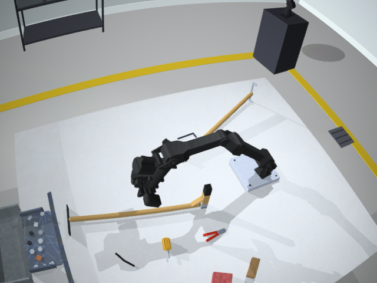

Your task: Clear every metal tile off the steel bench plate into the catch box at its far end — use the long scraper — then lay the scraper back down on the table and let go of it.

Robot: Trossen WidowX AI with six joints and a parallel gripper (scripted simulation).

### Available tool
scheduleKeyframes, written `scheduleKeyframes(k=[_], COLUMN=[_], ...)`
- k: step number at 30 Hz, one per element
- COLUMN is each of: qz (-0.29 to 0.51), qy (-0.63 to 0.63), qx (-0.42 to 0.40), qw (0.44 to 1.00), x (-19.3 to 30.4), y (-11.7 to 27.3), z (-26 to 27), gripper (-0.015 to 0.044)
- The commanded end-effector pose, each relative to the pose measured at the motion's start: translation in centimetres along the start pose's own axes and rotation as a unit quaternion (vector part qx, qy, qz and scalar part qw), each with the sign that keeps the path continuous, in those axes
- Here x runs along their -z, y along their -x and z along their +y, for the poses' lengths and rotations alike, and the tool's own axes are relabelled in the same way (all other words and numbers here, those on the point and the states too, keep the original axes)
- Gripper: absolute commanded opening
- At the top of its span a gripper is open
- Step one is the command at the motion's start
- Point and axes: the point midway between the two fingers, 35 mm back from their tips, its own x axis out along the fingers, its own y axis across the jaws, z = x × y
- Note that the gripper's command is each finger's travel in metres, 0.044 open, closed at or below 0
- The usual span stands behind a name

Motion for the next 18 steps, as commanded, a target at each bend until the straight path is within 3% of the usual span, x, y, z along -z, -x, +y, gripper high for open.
scheduleKeyframes(k=[1, 15, 18], qz=[-0.002, -0.05, -0.061], qy=[0.001, 0.019, 0.023], qx=[0.0, 0.005, 0.006], qw=[1.0, 0.999, 0.998], x=[-0.1, -0.9, -0.9], y=[0.3, 6.0, 7.2], z=[0.1, 2.0, 2.3], gripper=[0.0053, 0.042, 0.044])
